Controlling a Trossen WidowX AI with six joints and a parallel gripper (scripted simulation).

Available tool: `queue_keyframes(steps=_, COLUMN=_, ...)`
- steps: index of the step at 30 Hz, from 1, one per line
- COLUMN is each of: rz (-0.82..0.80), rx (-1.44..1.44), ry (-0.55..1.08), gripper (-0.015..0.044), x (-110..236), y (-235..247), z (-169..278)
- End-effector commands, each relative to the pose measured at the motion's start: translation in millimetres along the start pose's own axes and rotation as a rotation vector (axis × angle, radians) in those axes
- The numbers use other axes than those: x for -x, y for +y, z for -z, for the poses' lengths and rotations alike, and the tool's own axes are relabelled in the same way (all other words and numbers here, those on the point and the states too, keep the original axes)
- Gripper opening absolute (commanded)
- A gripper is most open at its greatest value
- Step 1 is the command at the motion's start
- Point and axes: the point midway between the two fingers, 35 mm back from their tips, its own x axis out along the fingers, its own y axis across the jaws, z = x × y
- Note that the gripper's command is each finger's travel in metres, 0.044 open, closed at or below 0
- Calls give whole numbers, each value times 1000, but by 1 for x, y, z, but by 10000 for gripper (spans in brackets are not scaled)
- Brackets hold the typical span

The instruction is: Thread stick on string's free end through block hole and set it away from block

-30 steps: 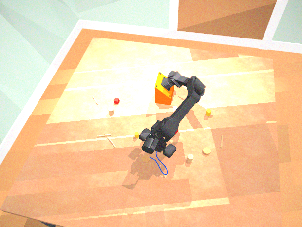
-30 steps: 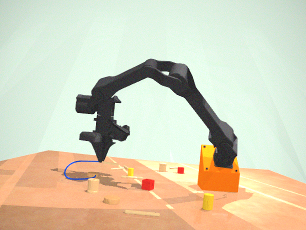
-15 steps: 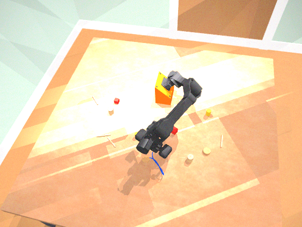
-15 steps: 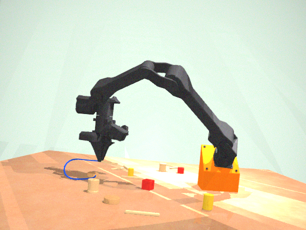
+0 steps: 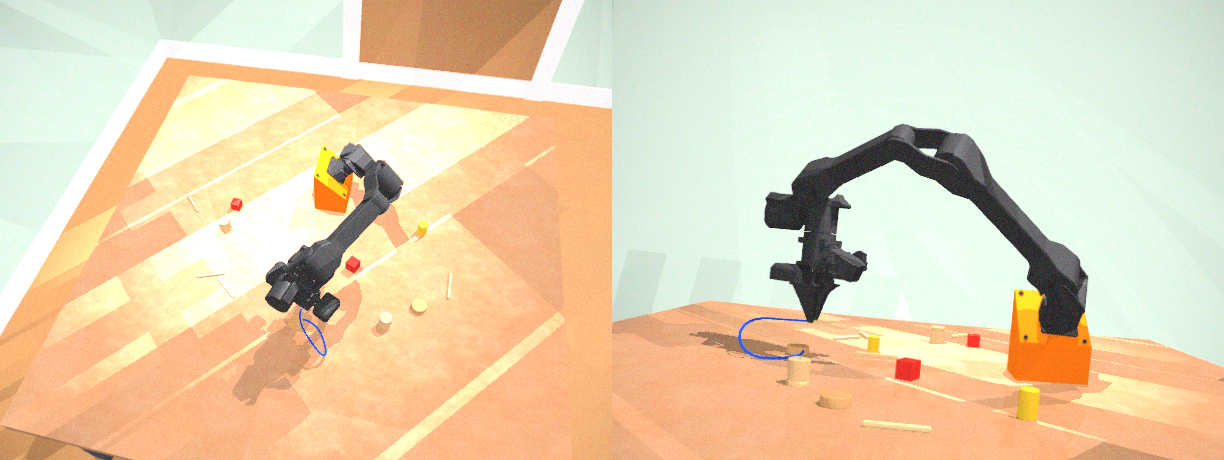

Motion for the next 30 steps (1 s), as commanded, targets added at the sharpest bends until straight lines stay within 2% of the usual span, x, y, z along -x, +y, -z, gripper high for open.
queue_keyframes(steps=1, rz=-2, rx=0, ry=3, gripper=0, x=1, y=5, z=4)
queue_keyframes(steps=16, rz=2, rx=-7, ry=7, gripper=0, x=-1, y=21, z=15)
queue_keyframes(steps=30, rz=2, rx=-7, ry=8, gripper=0, x=-10, y=14, z=12)
